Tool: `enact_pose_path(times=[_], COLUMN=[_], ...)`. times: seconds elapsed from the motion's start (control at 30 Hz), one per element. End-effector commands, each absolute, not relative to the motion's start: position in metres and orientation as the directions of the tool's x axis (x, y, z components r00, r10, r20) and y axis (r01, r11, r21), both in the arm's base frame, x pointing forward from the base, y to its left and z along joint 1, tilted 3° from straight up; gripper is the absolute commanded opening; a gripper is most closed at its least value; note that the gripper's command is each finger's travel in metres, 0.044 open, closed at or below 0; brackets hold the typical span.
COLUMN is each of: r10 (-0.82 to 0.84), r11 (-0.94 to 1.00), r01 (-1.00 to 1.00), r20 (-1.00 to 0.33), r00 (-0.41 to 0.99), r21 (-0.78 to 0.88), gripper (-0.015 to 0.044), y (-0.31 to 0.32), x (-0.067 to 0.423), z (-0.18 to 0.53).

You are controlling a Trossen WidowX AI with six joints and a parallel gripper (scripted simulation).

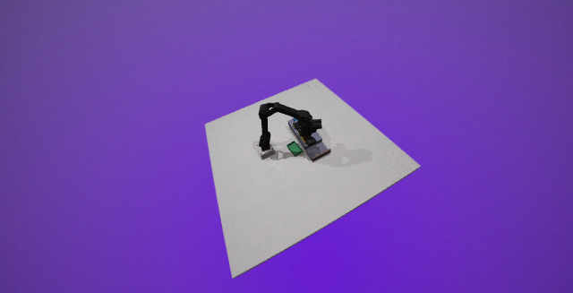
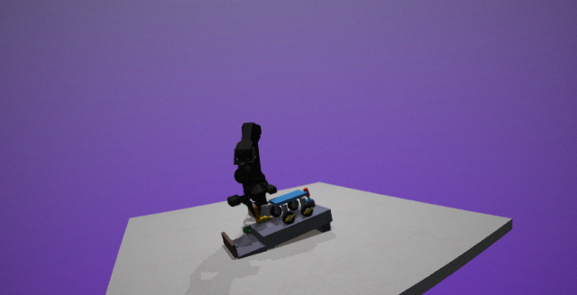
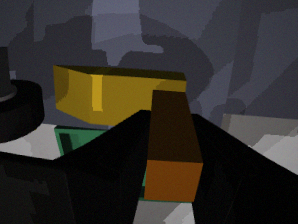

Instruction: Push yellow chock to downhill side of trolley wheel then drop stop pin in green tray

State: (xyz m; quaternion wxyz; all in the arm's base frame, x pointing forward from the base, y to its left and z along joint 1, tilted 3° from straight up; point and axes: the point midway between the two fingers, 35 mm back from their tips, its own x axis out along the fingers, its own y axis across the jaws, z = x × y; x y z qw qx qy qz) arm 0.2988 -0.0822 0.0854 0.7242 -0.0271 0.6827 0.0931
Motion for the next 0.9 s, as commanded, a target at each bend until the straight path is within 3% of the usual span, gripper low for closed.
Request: enact_pose_path(times=[0.0, 0.6, 0.87], r10=[0.103, 0.095, 0.095], r11=[0.981, 0.982, 0.982], r01=[-0.167, -0.170, -0.170], r20=[-0.994, -0.994, -0.994], r00=[0.046, 0.050, 0.050], r21=[0.094, 0.085, 0.085], gripper=[0.0000, 0.0000, 0.0190], y=[-0.0775, -0.0732, -0.0732], x=[0.2973, 0.2990, 0.2990], z=[0.0857, 0.0875, 0.0875])
